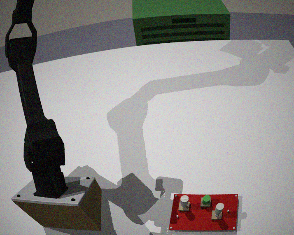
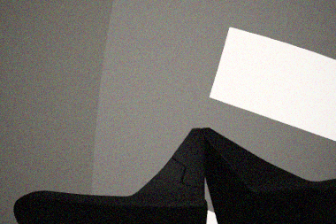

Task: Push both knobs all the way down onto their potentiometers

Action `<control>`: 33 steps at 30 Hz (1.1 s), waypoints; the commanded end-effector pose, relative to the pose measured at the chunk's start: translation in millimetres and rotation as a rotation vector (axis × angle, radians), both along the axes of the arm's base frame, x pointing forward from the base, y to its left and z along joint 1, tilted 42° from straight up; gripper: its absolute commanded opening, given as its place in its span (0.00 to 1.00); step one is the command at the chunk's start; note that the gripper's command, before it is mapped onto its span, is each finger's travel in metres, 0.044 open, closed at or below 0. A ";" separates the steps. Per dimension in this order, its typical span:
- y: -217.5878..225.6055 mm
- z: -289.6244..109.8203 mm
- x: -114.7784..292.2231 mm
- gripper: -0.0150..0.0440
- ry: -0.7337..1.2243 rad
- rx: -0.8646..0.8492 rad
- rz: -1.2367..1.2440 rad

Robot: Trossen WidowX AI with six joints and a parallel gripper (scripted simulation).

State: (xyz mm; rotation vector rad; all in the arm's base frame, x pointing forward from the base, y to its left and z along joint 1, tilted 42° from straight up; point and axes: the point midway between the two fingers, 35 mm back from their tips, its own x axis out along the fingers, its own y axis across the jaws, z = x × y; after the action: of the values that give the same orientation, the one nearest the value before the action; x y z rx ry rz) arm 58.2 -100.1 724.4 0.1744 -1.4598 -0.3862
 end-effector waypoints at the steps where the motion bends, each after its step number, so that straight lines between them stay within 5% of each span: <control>1: -14.1 -9.8 30.8 0.25 0.101 0.027 0.015; 9: -54.1 -45.0 103.9 0.25 0.356 0.112 0.008; 20: -59.3 -70.7 144.4 0.25 0.455 0.170 0.105; 33: -85.2 -162.8 247.5 0.25 0.878 0.235 0.141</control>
State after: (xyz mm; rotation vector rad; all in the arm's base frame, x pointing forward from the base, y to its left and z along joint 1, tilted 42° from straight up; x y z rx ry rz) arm 279.7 -180.4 589.8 0.2638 -0.6492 -0.4484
